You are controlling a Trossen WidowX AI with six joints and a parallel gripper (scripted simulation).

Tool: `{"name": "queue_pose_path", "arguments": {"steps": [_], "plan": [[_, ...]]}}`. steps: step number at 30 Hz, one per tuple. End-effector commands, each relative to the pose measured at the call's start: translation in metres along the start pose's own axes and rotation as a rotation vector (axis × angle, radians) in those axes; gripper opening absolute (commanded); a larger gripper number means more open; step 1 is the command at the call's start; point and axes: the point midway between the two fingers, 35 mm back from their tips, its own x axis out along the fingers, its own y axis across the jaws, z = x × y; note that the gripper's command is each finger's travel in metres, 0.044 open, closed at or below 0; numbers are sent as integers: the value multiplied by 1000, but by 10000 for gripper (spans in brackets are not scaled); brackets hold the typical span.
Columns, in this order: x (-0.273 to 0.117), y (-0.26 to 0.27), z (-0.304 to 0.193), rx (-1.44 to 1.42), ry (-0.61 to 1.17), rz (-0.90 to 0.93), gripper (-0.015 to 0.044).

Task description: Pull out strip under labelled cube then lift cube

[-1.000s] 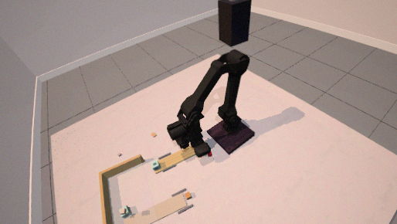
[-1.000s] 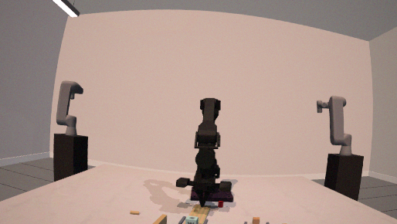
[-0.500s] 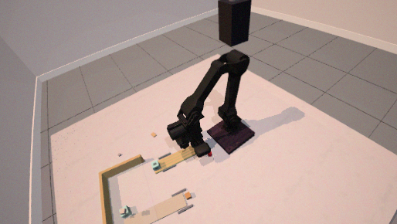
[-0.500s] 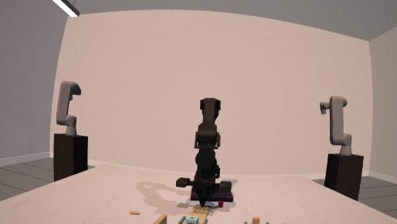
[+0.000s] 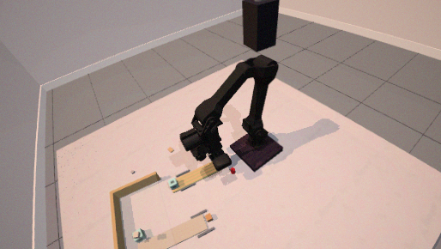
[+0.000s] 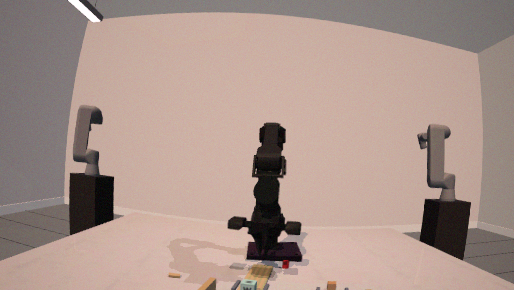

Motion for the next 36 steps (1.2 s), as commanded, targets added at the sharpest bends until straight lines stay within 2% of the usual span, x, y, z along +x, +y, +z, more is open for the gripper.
{"name": "queue_pose_path", "arguments": {"steps": [1, 13, 36], "plan": [[-2, 0, 16, 19, 1, 1, 131], [-7, -1, 59, 21, -3, 1, 440], [-19, -2, 148, 22, -11, 1, 440]]}}
